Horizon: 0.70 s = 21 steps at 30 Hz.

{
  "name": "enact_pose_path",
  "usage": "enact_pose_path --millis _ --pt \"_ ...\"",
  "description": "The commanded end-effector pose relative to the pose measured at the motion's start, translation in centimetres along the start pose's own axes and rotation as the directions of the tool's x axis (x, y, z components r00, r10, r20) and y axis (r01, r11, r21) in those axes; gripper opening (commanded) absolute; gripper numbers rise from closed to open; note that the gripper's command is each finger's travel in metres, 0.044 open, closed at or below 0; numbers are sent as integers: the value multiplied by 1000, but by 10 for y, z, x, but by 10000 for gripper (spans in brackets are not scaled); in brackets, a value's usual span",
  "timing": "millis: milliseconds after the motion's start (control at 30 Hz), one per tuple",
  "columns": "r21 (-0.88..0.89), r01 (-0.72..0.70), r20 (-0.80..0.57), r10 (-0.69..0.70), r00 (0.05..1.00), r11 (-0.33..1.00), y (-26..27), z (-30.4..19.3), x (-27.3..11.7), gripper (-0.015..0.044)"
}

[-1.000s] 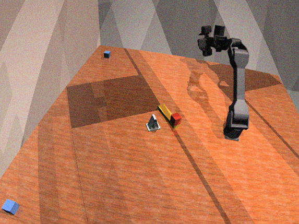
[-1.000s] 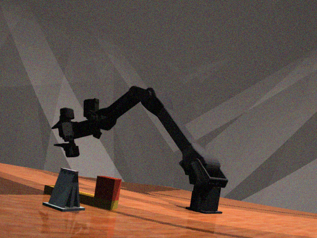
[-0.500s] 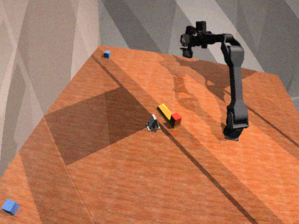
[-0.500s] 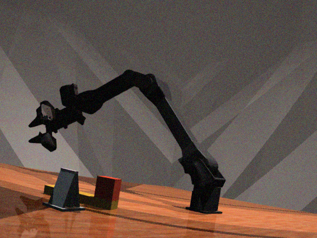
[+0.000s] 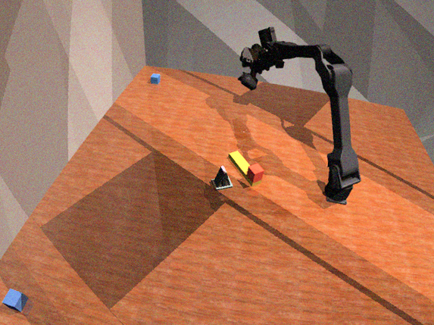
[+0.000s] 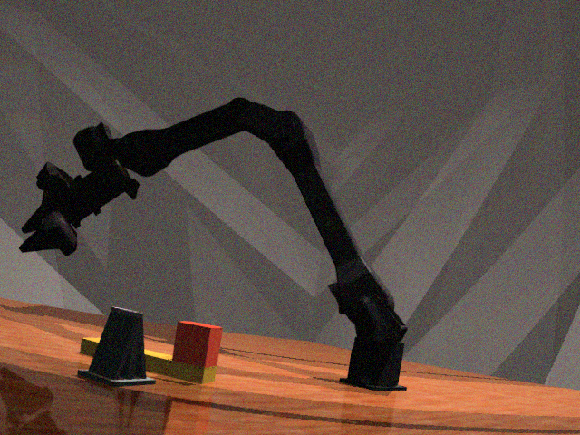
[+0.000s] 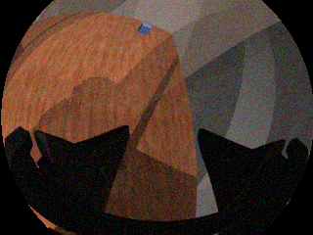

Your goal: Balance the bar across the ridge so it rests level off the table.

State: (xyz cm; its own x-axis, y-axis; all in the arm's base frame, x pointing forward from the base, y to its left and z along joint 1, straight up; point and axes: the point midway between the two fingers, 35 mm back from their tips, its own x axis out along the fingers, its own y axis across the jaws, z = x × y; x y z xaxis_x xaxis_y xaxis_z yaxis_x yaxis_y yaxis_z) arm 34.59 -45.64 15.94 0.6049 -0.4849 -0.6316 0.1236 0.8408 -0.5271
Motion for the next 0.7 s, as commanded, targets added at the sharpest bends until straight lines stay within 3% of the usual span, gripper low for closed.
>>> enact_pose_path --millis 0,667 --pt "78 -56 -22 58 998 995 25 12 -3 315" --pt "498 -235 -162 355 921 835 169 73 -56 315"
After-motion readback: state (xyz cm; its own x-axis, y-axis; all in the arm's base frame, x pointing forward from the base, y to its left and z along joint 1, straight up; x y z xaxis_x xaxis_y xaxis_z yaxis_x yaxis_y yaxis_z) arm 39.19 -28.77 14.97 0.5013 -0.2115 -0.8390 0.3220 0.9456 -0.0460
